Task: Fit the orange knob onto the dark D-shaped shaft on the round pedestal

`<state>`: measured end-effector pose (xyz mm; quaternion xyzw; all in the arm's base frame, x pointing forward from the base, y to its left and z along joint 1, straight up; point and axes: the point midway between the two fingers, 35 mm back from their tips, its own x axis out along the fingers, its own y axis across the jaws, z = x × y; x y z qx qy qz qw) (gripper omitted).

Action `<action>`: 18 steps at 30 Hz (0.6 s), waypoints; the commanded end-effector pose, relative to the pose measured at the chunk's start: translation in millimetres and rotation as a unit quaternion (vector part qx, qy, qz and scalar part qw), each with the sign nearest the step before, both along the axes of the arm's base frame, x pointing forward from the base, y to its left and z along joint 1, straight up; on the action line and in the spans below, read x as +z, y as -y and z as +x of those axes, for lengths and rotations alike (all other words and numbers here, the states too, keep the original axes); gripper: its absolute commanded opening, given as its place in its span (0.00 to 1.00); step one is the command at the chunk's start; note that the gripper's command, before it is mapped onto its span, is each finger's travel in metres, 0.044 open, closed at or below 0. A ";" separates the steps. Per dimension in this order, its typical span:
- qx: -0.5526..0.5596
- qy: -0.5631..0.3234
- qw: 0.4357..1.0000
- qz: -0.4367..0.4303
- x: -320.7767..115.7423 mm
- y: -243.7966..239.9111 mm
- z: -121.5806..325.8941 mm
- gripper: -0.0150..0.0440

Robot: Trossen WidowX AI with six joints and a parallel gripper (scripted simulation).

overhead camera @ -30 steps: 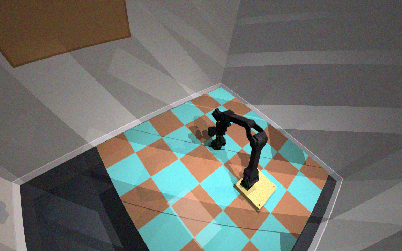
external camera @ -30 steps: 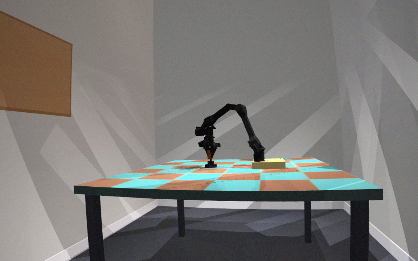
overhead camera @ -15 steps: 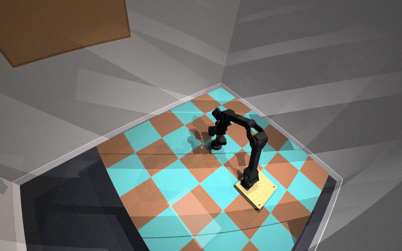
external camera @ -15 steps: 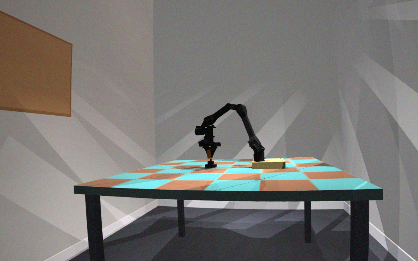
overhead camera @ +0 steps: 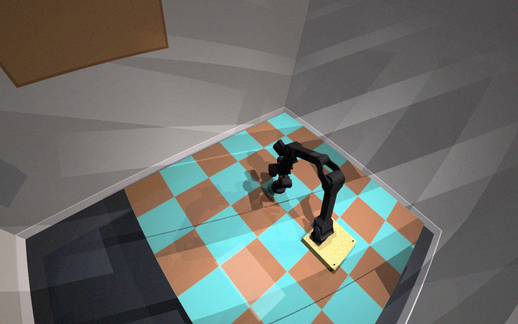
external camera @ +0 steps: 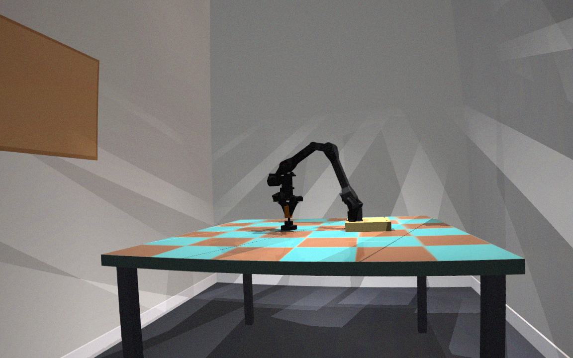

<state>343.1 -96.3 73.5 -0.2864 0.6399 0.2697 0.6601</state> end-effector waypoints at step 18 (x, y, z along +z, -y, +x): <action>0.020 0.000 1.000 -0.001 -2.4 0.0 0.2 0.25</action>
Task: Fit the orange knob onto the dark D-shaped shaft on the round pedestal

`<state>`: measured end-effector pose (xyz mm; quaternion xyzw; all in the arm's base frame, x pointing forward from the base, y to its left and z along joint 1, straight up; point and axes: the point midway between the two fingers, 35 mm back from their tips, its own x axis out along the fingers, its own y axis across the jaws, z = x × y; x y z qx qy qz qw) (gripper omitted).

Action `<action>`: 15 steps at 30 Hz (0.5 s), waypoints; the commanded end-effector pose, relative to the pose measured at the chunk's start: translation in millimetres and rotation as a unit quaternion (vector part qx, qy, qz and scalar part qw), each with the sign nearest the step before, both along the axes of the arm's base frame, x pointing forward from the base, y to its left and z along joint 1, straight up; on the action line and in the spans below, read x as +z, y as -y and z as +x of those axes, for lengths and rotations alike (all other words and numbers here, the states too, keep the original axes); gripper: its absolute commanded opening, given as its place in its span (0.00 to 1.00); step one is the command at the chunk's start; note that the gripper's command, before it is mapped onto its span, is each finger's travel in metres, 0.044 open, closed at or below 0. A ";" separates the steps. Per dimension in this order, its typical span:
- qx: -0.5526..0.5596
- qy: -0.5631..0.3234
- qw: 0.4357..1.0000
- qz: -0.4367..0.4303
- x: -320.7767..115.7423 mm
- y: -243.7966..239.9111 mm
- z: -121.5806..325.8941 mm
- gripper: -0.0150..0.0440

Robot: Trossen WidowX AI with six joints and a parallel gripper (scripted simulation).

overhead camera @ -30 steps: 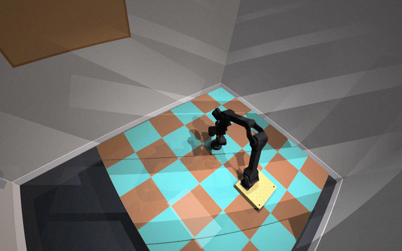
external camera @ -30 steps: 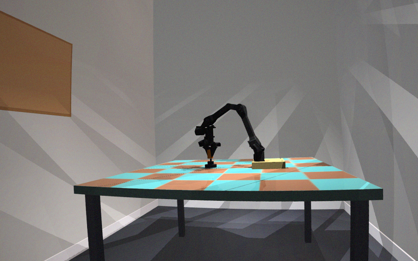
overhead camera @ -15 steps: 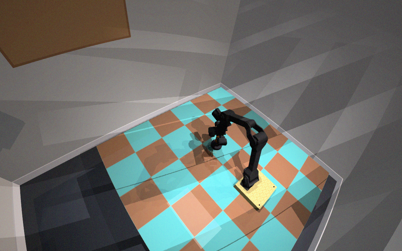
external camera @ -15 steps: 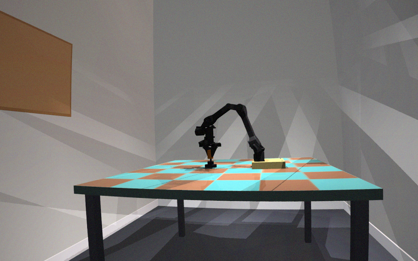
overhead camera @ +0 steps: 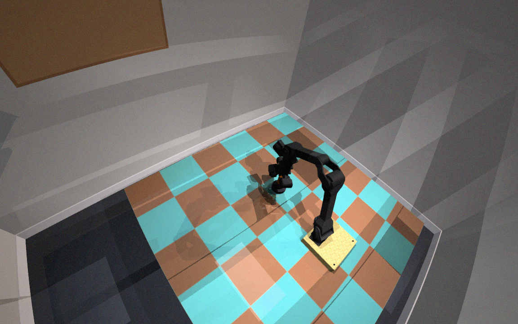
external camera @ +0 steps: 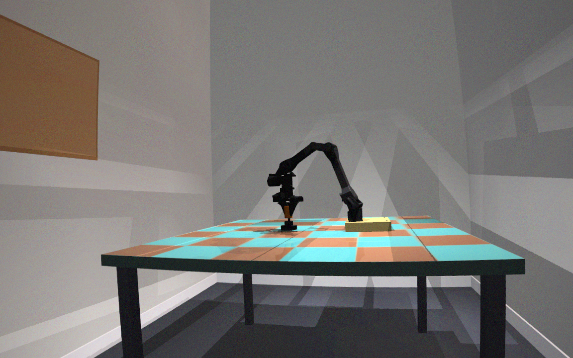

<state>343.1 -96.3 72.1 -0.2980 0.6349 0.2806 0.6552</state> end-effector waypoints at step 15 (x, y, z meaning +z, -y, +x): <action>0.000 0.000 1.000 0.000 -2.2 0.3 -0.3 0.25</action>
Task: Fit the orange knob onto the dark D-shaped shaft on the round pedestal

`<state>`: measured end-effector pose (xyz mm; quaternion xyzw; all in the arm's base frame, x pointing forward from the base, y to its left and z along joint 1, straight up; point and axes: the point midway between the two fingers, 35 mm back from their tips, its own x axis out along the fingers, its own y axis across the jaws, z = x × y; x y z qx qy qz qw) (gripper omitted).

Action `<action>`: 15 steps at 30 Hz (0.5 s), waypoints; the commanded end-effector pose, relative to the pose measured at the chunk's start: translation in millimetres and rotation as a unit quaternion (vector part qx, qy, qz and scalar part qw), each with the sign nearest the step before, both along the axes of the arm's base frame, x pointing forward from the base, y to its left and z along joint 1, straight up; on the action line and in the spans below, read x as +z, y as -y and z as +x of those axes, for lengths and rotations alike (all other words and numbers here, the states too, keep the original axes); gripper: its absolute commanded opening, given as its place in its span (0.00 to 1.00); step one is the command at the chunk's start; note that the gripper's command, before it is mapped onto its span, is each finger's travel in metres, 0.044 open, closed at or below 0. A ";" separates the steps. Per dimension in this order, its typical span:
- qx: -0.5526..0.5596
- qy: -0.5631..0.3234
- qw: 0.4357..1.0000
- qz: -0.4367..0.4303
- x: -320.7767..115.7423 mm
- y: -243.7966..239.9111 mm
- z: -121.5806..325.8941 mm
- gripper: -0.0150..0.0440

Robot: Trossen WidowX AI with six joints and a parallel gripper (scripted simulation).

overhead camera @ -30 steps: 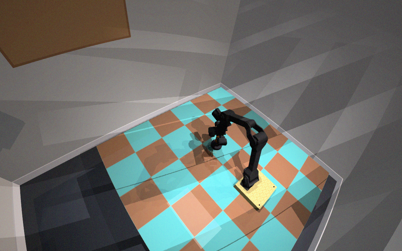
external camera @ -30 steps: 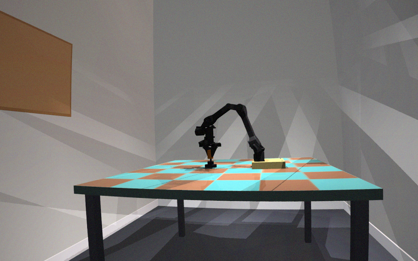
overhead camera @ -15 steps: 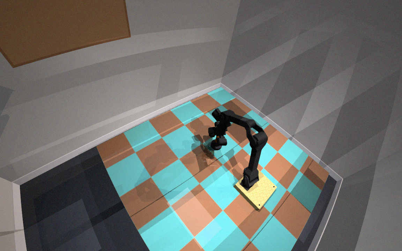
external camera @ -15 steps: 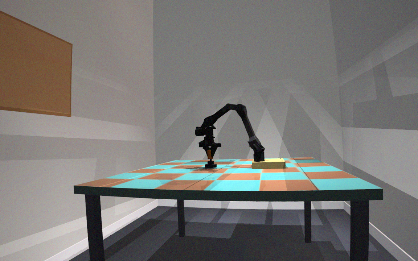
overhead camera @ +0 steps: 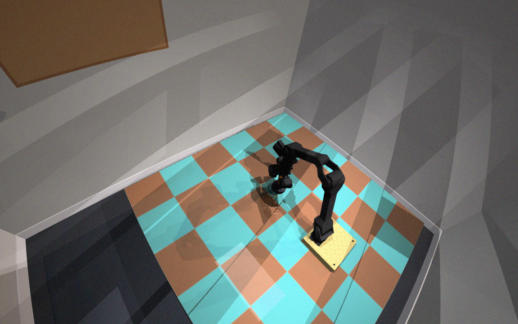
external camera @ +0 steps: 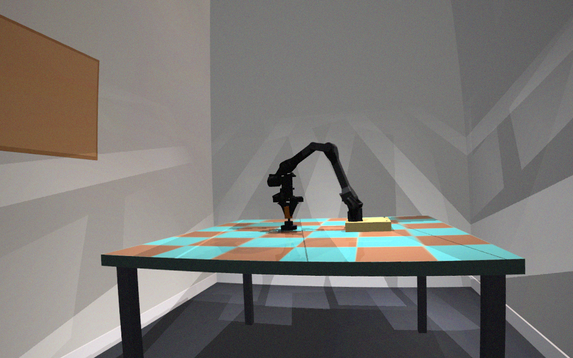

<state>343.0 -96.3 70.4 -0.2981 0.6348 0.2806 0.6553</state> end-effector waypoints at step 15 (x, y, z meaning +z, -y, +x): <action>0.009 0.000 1.000 0.000 -1.0 0.2 -0.4 0.25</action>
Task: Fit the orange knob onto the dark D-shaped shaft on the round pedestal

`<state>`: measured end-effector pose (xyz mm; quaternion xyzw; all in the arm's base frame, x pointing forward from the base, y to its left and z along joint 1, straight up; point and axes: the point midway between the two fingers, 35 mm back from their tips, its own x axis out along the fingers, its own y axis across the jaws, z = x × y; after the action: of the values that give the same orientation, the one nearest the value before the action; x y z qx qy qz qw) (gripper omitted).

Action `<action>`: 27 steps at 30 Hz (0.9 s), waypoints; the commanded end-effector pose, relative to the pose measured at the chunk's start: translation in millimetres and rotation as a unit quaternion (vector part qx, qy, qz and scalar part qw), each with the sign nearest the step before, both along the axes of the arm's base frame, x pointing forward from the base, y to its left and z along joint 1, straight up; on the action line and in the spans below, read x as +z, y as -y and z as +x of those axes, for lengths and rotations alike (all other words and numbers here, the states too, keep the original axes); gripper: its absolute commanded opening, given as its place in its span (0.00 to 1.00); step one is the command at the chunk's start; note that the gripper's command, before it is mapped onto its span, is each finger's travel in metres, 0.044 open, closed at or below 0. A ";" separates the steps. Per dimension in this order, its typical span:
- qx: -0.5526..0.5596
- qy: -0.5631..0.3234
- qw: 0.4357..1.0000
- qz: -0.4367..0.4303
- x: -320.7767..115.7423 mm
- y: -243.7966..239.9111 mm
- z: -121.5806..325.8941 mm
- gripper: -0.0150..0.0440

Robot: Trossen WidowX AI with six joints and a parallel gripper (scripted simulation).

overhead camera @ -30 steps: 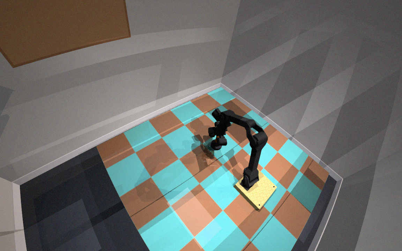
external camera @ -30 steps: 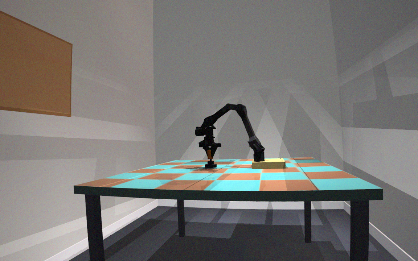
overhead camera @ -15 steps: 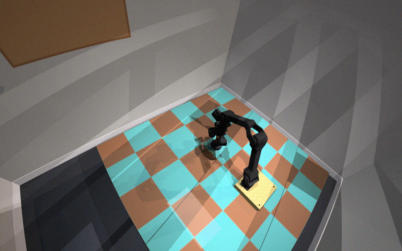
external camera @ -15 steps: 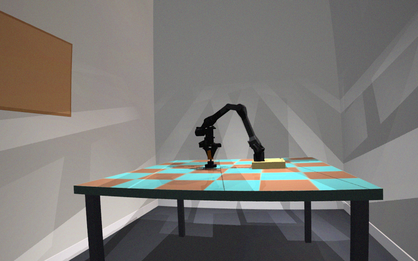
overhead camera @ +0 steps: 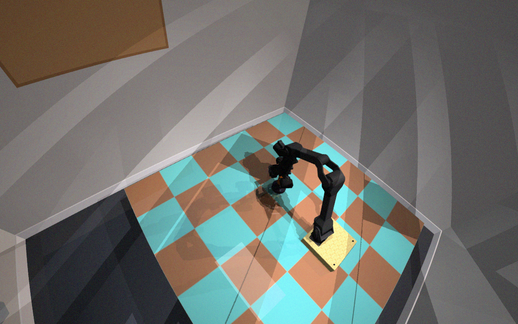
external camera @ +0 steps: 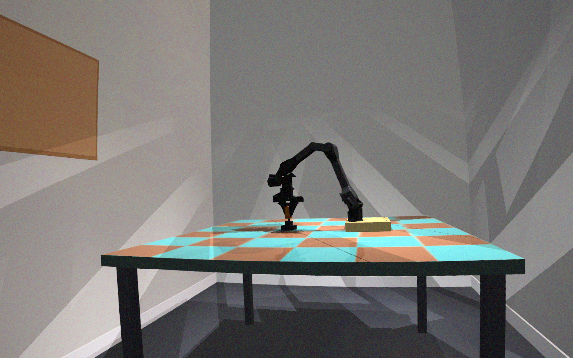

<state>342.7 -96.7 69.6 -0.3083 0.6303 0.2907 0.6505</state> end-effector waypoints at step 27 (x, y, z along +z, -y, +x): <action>0.002 0.000 1.000 0.000 -3.8 0.4 -0.6 0.25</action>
<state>342.7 -97.0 68.7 -0.3023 0.6322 0.2848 0.6541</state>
